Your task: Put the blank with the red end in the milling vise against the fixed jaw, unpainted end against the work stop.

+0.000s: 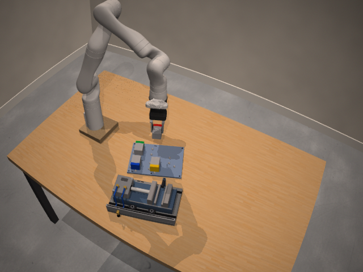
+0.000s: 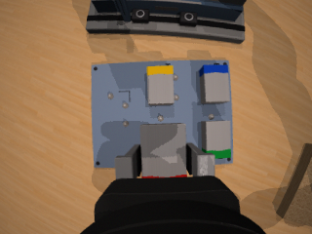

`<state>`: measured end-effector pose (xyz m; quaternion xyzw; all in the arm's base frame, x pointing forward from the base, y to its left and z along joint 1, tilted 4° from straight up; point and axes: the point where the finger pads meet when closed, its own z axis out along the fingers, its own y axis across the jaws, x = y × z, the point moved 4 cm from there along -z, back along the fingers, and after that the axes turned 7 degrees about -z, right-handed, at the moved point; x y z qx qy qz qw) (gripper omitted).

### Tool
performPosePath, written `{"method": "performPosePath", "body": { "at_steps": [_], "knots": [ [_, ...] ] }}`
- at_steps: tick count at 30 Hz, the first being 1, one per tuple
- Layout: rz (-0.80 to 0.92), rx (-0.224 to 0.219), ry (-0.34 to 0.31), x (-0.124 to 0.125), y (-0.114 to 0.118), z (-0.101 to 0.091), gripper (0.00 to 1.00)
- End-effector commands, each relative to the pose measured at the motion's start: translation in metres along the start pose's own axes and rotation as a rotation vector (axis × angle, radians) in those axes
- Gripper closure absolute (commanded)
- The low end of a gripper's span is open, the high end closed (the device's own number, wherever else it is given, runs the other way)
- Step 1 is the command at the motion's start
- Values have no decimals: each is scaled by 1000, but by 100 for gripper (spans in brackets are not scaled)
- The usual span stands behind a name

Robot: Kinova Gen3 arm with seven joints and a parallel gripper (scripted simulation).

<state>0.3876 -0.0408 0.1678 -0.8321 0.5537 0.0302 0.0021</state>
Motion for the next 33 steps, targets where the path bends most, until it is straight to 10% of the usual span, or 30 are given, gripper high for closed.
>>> {"method": "performPosePath", "body": {
  "at_steps": [1, 33],
  "knots": [
    [0, 1, 1, 0, 0, 0, 100],
    [-386, 0, 1, 0, 0, 1, 100]
  ]
}}
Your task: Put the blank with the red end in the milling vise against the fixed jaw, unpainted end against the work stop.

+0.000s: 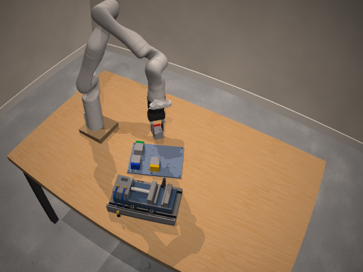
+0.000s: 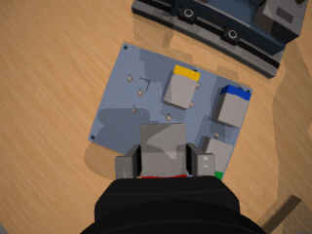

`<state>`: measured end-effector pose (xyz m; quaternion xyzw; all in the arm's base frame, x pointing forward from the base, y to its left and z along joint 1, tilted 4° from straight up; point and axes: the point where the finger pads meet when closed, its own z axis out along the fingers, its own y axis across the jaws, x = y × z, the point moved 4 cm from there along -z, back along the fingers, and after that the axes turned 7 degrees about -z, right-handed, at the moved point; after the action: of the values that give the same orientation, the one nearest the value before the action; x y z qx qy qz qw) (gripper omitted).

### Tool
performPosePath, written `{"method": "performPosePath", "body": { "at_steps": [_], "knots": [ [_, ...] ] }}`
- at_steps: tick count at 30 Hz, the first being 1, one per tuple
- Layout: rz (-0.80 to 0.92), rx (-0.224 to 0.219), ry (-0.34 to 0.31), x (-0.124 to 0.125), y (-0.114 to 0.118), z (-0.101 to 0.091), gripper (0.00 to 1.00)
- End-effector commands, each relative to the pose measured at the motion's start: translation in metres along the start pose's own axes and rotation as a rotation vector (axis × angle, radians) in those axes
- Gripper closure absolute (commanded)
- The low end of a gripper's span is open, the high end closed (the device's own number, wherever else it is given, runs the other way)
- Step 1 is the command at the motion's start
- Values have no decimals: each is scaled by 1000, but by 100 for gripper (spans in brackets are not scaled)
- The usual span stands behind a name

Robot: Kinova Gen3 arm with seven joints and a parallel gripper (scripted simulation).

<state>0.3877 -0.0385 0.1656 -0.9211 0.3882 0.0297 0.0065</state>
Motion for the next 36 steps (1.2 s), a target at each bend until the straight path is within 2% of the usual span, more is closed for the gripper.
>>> {"method": "performPosePath", "body": {
  "at_steps": [1, 36],
  "knots": [
    [-24, 3, 1, 2, 2, -1, 100],
    [-506, 2, 2, 2, 2, -2, 100]
  ]
}}
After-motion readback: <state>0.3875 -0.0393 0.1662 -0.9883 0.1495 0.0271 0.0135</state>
